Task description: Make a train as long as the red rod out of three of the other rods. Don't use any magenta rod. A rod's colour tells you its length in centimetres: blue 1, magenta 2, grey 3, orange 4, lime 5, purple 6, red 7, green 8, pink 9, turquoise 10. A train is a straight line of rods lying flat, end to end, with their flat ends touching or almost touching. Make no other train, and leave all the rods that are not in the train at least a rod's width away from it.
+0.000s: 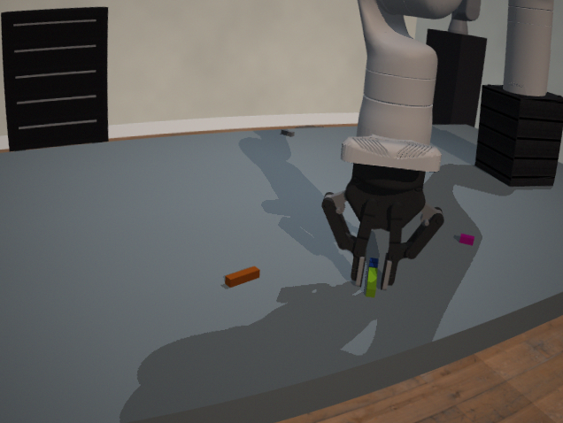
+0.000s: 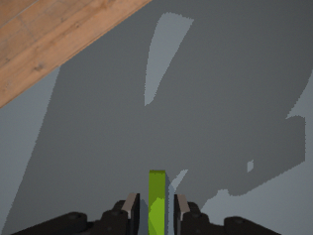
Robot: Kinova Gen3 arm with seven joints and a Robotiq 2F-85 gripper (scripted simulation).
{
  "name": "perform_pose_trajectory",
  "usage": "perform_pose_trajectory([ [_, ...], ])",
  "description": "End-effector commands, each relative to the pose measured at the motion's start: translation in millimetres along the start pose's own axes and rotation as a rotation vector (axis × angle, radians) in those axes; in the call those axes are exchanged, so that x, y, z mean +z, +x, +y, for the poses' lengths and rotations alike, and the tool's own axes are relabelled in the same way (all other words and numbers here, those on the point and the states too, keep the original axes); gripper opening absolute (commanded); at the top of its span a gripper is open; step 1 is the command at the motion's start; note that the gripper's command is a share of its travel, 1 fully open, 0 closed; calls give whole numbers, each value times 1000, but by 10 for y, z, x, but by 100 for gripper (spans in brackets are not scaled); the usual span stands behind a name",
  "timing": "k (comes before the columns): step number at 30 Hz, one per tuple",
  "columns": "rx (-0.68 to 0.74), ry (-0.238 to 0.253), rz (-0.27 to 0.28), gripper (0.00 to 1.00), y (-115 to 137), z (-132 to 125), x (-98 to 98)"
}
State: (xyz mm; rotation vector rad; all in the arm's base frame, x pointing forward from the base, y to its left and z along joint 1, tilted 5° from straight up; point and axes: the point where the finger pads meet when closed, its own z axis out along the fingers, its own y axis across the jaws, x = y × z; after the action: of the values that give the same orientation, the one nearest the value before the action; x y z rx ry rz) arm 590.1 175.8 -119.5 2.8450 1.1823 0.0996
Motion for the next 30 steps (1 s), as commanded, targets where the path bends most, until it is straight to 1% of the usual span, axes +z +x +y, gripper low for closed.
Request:
perform_pose_trajectory([
  [1, 0, -1, 2, 24, 10, 5, -19],
  [5, 0, -1, 2, 24, 10, 4, -42],
  [8, 0, -1, 2, 24, 10, 4, -116],
  [12, 0, -1, 2, 24, 10, 4, -286],
  [20, 0, -1, 2, 24, 9, 4, -714],
  [22, 0, -1, 2, 24, 9, 4, -714],
  [26, 0, -1, 2, 24, 9, 4, -857],
  [30, 0, -1, 2, 24, 8, 4, -909],
])
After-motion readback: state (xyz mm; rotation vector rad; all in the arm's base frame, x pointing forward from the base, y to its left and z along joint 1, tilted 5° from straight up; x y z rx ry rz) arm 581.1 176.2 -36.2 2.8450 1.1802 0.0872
